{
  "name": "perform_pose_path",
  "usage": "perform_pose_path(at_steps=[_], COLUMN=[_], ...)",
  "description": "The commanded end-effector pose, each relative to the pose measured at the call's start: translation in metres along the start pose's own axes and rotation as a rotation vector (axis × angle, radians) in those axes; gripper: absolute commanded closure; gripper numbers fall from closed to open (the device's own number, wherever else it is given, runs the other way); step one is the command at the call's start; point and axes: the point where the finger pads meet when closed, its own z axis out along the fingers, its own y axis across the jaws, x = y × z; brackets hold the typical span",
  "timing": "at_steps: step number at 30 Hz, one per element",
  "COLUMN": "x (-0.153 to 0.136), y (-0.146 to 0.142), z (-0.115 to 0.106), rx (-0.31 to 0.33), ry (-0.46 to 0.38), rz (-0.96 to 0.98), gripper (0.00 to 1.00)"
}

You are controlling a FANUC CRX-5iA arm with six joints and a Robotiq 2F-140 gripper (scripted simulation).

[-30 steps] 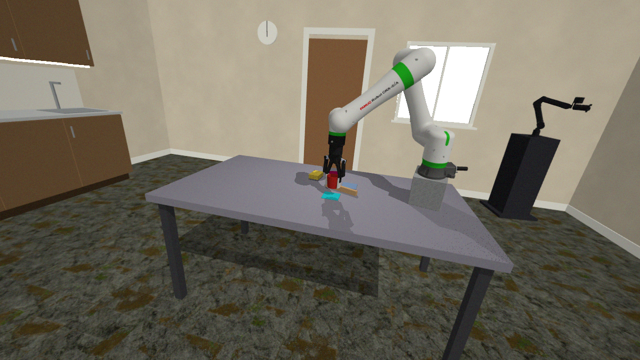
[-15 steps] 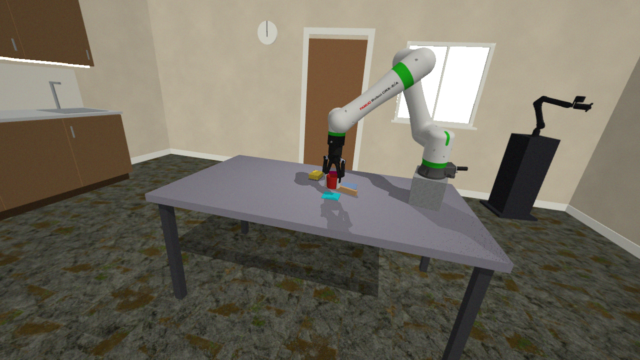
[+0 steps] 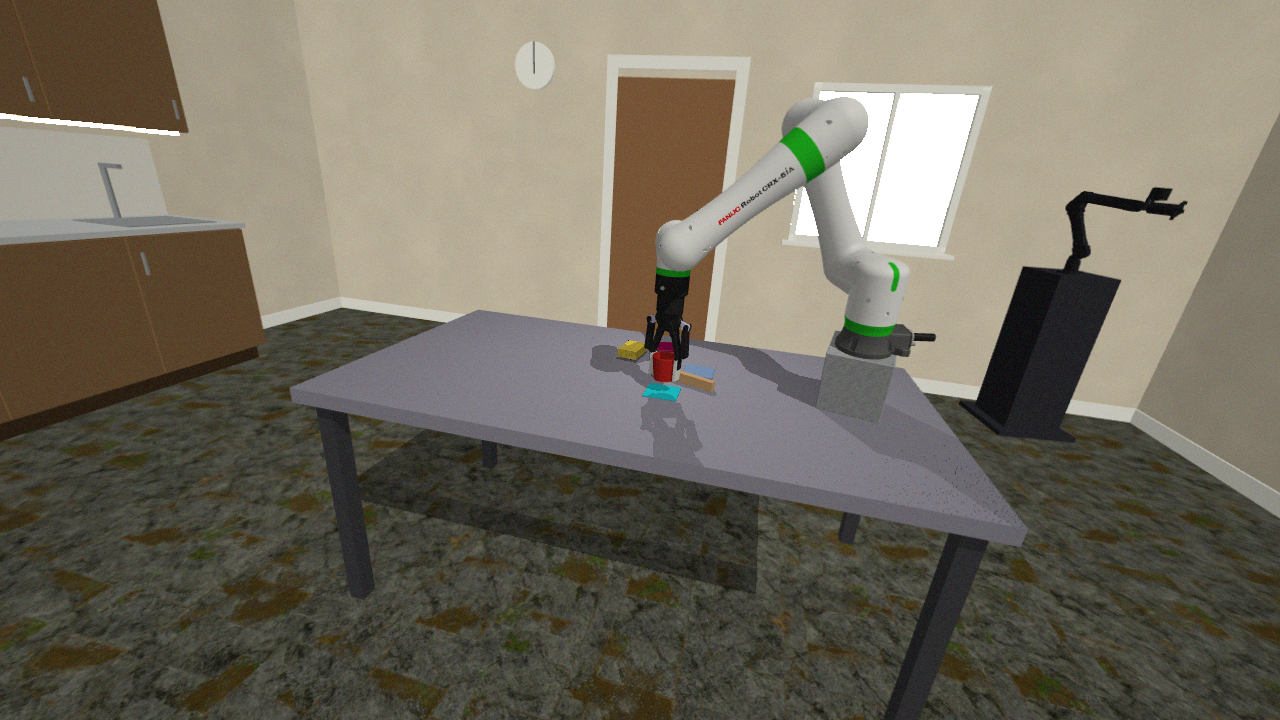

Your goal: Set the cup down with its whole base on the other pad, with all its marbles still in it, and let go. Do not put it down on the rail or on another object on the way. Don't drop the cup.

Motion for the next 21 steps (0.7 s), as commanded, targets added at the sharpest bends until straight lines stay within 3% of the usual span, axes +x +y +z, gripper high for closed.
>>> perform_pose_path(at_steps=[1,21], x=[0.0,0.0], y=[0.0,0.0], z=[0.009,0.03], rx=[0.0,0.0], ry=[0.0,0.0], rz=[0.0,0.0], gripper=[0.51,0.51])
